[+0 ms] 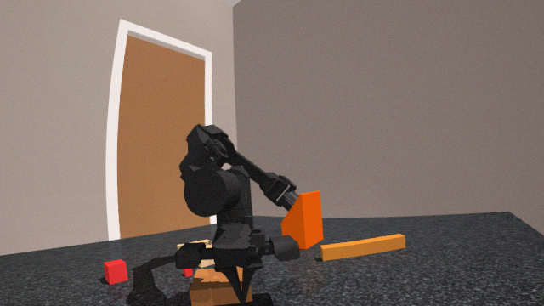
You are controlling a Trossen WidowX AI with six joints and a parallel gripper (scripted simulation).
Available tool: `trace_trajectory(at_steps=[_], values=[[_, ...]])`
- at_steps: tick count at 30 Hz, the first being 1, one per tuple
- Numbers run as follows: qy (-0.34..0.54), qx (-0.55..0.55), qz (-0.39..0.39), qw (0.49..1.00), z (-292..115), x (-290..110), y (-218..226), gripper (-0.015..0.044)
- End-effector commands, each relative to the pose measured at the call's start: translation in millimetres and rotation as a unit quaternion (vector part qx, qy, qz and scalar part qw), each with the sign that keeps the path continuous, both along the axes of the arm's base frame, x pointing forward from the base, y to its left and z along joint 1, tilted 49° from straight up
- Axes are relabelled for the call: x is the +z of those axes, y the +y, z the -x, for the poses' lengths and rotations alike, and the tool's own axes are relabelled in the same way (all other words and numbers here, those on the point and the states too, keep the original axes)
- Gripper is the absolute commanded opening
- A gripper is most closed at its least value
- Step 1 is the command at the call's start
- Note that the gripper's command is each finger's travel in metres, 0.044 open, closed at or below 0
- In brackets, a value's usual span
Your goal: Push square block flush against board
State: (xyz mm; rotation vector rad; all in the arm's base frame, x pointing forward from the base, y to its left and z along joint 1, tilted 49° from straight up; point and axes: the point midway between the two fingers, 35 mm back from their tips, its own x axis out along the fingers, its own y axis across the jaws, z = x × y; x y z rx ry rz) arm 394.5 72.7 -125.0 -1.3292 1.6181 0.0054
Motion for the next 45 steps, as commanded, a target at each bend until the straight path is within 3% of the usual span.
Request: trace_trajectory(at_steps=[1,45], values=[[0.003,-0.001,0.003,1.0,2.4,1.7,-4.9,0.0],[0.004,0.0,0.003,1.0,19.6,19.0,-23.0,0.0]])
